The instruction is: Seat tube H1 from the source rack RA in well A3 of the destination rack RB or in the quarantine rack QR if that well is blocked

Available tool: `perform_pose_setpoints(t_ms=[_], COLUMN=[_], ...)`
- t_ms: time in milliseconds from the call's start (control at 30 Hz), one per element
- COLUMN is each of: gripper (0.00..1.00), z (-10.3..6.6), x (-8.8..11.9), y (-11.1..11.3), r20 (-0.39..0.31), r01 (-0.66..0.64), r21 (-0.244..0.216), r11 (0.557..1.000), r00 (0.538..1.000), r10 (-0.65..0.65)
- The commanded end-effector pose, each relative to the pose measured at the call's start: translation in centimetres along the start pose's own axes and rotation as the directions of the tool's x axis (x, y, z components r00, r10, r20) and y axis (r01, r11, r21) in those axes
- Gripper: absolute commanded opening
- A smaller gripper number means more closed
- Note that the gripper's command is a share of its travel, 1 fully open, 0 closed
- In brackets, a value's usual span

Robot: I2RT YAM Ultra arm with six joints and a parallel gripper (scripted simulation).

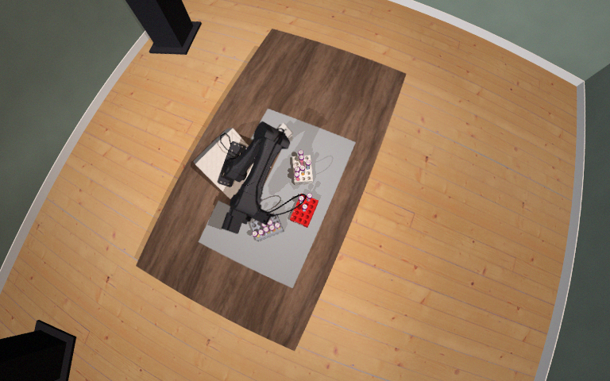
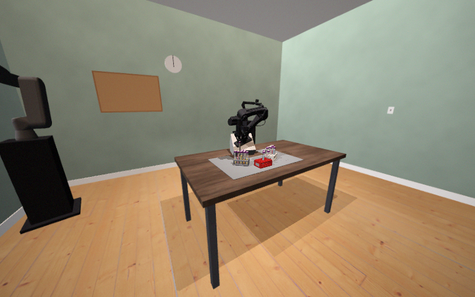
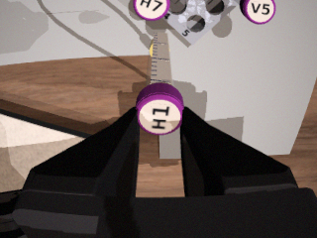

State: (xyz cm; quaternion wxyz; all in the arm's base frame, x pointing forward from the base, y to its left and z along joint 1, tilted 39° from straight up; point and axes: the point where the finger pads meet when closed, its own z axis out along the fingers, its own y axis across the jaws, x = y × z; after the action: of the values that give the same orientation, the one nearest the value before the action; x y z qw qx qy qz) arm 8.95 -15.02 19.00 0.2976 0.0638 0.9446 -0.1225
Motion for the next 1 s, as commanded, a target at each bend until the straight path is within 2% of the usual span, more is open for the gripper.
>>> perform_pose_setpoints(t_ms=[0, 33, 200, 300, 367, 533, 567, 967], gripper=[0.00, 0.00, 0.00, 0.00, 0.00, 0.00, 0.00, 0.00], z=[-0.8, -0.3, -0.5, -0.2, -0.9, -1.0, -1.0, -1.3], x=[-0.4, 0.1, 0.5, 1.1, -0.2, -0.5, -0.8, -3.8], y=[0.4, 1.0, 1.3, 1.9, 1.9, 2.7, 2.4, 5.4], r20=[0.026, 0.025, 0.025, 0.026, 0.029, 0.015, 0.018, 0.048], r01=[0.038, 0.022, 0.029, 0.021, 0.061, 0.046, 0.060, 0.050], r21=[0.026, 0.003, 0.015, 0.004, 0.025, 0.026, 0.047, 0.049], r11=[0.999, 1.000, 0.999, 1.000, 0.998, 0.999, 0.997, 0.998], r00=[0.999, 0.999, 0.999, 0.999, 0.998, 0.999, 0.998, 0.997], r10=[-0.038, -0.022, -0.030, -0.021, -0.062, -0.046, -0.061, -0.053])
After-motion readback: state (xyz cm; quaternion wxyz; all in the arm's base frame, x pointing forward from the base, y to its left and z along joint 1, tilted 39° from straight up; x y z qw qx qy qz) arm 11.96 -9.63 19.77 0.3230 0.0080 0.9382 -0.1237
